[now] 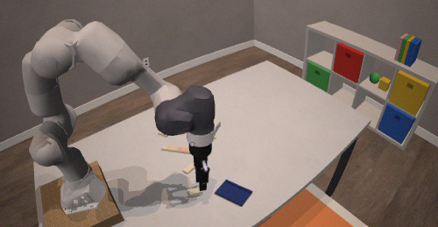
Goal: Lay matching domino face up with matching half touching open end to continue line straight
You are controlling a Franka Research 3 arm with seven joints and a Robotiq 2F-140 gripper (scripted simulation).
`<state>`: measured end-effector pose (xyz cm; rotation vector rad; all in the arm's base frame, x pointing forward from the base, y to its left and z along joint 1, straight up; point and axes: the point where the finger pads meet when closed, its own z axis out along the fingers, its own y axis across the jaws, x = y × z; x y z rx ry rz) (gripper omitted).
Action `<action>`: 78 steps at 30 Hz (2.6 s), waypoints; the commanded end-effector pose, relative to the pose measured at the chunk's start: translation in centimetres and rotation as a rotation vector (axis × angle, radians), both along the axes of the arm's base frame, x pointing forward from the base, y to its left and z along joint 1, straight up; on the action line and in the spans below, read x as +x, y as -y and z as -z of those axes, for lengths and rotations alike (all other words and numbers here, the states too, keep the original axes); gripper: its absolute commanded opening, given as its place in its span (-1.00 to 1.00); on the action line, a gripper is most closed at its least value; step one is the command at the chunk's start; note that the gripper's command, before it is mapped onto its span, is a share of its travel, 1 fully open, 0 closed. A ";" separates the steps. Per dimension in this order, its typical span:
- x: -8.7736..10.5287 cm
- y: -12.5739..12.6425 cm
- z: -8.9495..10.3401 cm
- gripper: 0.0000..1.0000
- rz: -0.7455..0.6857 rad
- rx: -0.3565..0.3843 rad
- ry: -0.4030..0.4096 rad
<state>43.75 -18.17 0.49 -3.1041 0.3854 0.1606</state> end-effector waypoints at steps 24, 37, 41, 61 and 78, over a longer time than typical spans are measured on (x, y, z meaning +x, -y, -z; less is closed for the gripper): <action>-1.1 -0.3 3.2 -0.34 0.007 0.010 -0.042; -1.1 -0.3 3.3 -0.34 0.007 0.010 -0.042; -1.1 -0.3 3.3 -0.34 0.007 0.010 -0.042; -1.1 -0.3 3.3 -0.56 0.007 0.010 -0.042; -1.1 -0.3 3.3 -0.56 0.007 0.010 -0.042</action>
